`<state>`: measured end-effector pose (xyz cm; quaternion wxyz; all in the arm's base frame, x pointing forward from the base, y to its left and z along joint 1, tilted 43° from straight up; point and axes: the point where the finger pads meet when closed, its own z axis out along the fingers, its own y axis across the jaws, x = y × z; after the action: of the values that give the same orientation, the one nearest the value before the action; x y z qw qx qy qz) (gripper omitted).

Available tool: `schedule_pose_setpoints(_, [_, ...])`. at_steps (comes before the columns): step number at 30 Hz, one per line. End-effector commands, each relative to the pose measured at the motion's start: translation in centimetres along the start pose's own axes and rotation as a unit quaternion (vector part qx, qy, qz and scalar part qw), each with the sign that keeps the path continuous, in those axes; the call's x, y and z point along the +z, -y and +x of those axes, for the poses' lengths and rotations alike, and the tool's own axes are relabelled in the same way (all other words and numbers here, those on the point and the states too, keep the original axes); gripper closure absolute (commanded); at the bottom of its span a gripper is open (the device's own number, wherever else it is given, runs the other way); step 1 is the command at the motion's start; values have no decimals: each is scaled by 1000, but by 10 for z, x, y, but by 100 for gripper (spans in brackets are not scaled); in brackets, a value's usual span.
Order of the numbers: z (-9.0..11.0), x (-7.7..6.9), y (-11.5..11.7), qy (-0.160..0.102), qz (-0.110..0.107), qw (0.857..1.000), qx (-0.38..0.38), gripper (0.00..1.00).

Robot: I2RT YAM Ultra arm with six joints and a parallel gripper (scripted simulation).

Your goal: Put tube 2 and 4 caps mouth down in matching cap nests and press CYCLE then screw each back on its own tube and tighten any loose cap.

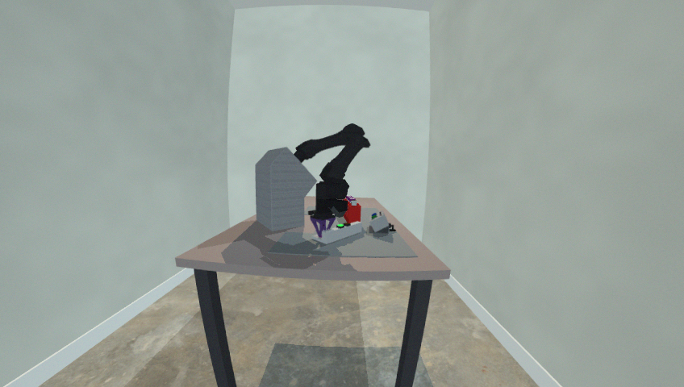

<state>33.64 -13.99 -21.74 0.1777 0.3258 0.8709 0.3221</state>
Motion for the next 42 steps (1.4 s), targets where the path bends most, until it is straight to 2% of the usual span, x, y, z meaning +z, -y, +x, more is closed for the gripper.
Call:
schedule_pose_setpoints(1, [-2,-12,1,4,1,1000,1,100])
schedule_pose_setpoints(13, [-2,-72,1,4,2,1000,1,100])
schedule_pose_setpoints(15, [-2,-72,1,4,2,1000,1,100])
schedule_pose_setpoints(29, [-2,-142,1,5,2,1000,1,100])
schedule_pose_setpoints(34, [-2,-142,1,5,2,1000,1,100])
schedule_pose_setpoints(36, [2,-142,-15,4,2,997,-82,100])
schedule_pose_setpoints(39, [8,-142,-40,4,3,980,-200,100])
schedule_pose_setpoints(40, [8,-142,-40,4,3,979,-206,100])
schedule_pose_setpoints(42, [12,-141,-56,3,3,960,-280,100])
